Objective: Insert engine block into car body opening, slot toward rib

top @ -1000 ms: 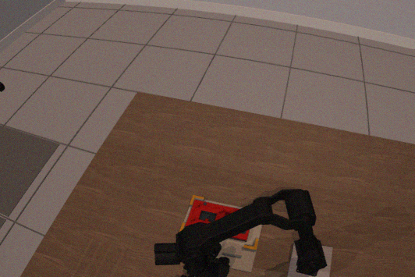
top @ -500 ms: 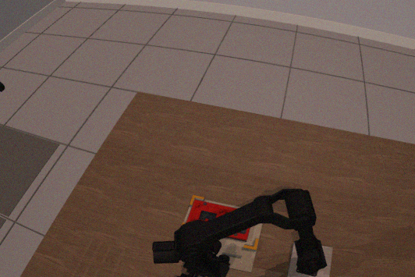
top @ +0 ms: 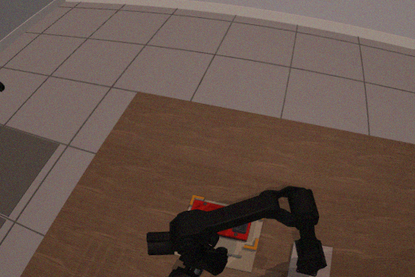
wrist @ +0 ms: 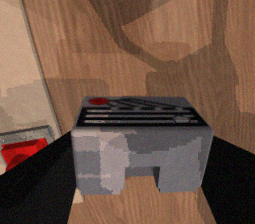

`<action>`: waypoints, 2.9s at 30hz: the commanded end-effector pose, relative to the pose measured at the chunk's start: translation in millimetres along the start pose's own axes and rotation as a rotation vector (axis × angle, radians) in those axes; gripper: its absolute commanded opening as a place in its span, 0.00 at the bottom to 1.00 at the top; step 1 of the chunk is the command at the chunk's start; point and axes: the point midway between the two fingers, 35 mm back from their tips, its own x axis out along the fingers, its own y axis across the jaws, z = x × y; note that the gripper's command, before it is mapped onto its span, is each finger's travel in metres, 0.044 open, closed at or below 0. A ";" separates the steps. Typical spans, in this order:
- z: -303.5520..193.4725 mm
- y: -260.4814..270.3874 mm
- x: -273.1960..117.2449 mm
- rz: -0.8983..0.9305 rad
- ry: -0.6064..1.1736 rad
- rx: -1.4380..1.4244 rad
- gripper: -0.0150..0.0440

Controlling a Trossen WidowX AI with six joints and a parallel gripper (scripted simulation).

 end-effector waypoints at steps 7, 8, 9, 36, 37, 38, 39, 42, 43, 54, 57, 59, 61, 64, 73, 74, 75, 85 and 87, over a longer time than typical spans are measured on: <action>-1.6 0.2 -41.0 -0.015 0.017 -0.005 0.25; -1.3 0.5 -44.2 -0.015 0.017 -0.005 0.25; -1.0 0.9 -47.5 -0.015 0.017 -0.005 0.25; 2.1 4.1 -59.9 -0.018 0.013 0.415 0.25; 2.2 4.1 -59.6 -0.019 0.013 0.450 0.25; 2.2 4.1 -59.4 -0.019 0.013 0.484 0.25; 2.2 4.1 -59.3 -0.019 0.012 0.519 0.25; 2.2 4.1 -58.8 -0.020 0.011 0.623 0.25; 2.2 4.1 -58.6 -0.020 0.011 0.658 0.25; 2.3 4.2 -57.2 -0.023 0.007 1.039 0.25; 2.3 4.3 -56.8 -0.023 0.006 1.143 0.25; 2.3 4.3 -56.5 -0.023 0.005 1.212 0.25; 2.3 4.3 -56.2 -0.024 0.005 1.282 0.25; 2.3 4.3 -55.8 -0.024 0.003 1.386 0.25; 2.4 4.4 -54.6 -0.026 0.000 1.698 0.25; 2.4 4.4 -54.5 -0.026 -0.001 1.732 0.25; 2.4 4.4 -54.3 -0.026 -0.001 1.767 0.25; 2.5 4.5 -53.0 -0.027 -0.006 2.114 0.25; 2.5 4.5 -52.7 -0.027 -0.007 2.183 0.25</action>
